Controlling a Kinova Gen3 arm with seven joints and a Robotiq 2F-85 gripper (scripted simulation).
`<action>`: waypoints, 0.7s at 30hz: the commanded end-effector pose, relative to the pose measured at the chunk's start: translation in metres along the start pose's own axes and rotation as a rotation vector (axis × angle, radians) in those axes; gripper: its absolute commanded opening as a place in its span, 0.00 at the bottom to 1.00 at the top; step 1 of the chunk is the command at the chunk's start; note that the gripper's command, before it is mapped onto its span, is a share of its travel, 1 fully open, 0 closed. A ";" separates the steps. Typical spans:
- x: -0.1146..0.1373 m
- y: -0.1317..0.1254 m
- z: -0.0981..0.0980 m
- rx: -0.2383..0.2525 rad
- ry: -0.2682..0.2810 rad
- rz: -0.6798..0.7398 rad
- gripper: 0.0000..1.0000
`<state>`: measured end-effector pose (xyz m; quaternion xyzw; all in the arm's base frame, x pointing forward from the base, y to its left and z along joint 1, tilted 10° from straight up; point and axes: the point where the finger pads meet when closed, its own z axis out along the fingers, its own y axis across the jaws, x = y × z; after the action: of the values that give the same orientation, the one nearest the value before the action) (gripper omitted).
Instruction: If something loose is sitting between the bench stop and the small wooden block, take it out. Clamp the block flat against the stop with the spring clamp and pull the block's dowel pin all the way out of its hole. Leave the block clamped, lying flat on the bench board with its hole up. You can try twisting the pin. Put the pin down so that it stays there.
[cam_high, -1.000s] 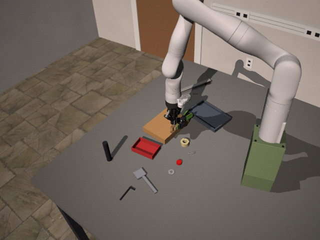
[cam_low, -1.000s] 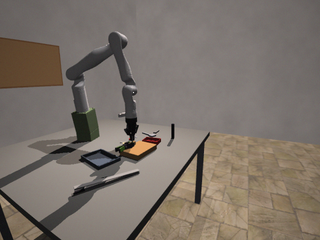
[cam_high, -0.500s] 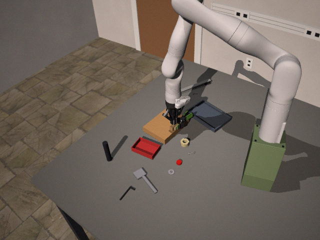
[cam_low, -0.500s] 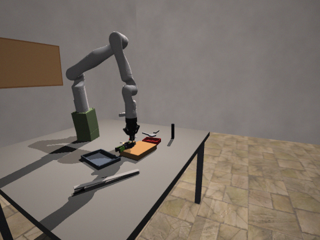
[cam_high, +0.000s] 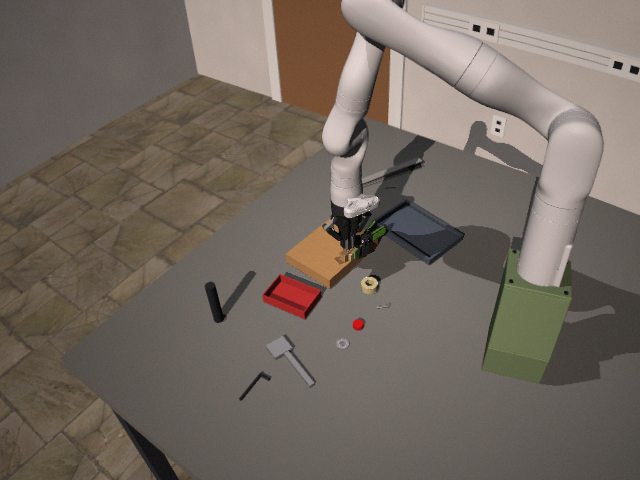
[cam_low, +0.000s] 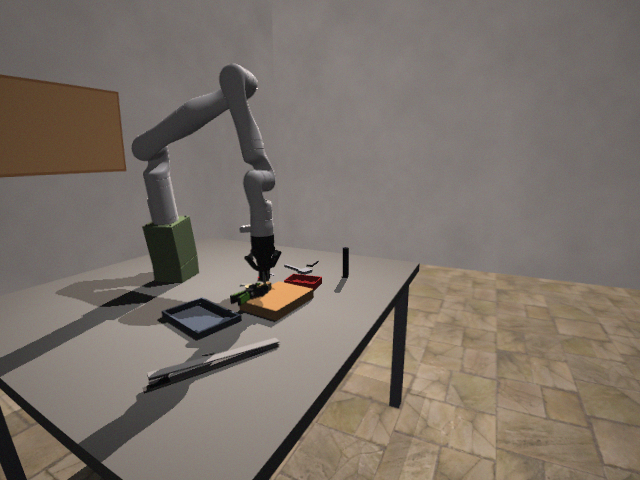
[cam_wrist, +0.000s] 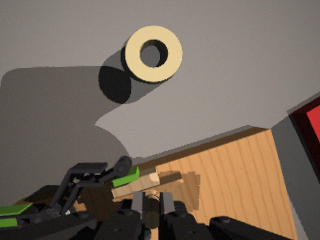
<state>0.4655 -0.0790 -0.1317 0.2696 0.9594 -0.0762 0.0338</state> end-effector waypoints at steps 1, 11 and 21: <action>-0.002 0.001 -0.001 -0.002 -0.004 0.051 0.10; -0.002 0.001 -0.002 -0.002 -0.003 0.203 0.10; -0.002 0.001 -0.002 -0.002 -0.003 0.325 0.10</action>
<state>0.4656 -0.0789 -0.1313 0.4021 0.9118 -0.0706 0.0443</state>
